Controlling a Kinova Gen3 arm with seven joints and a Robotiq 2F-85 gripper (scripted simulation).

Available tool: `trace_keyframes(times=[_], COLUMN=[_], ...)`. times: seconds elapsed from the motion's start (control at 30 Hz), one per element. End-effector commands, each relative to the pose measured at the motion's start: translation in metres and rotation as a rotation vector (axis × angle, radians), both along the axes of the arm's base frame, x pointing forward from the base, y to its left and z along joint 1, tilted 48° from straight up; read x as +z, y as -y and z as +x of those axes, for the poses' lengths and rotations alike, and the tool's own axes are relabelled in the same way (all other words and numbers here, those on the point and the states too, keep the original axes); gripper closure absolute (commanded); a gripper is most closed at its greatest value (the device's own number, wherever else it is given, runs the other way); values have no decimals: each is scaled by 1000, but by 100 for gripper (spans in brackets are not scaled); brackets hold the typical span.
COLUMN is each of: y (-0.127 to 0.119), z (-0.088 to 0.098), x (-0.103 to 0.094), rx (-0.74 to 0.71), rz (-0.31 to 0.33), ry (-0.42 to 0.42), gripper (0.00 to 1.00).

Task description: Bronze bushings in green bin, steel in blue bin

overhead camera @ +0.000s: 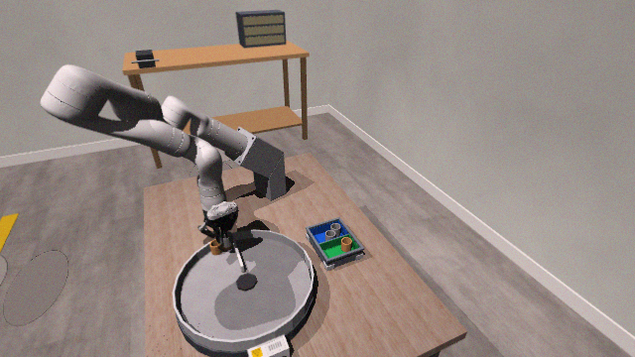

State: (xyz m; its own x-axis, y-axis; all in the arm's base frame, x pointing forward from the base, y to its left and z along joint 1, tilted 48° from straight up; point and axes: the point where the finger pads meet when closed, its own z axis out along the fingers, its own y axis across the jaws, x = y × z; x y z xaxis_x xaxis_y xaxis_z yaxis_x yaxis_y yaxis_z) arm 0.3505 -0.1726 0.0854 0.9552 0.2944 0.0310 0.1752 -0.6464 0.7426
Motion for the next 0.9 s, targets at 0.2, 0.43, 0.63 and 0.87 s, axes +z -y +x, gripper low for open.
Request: trace_keyframes(times=[0.2,0.43,0.63,0.87], y=[-2,-15,-20,-27], z=[1,-4,-6,-8], x=[2,14,18,26], rx=[3,3,3,3], rz=[1,1,1,1], ry=[3,2,2,3], gripper=[100,100,100,100])
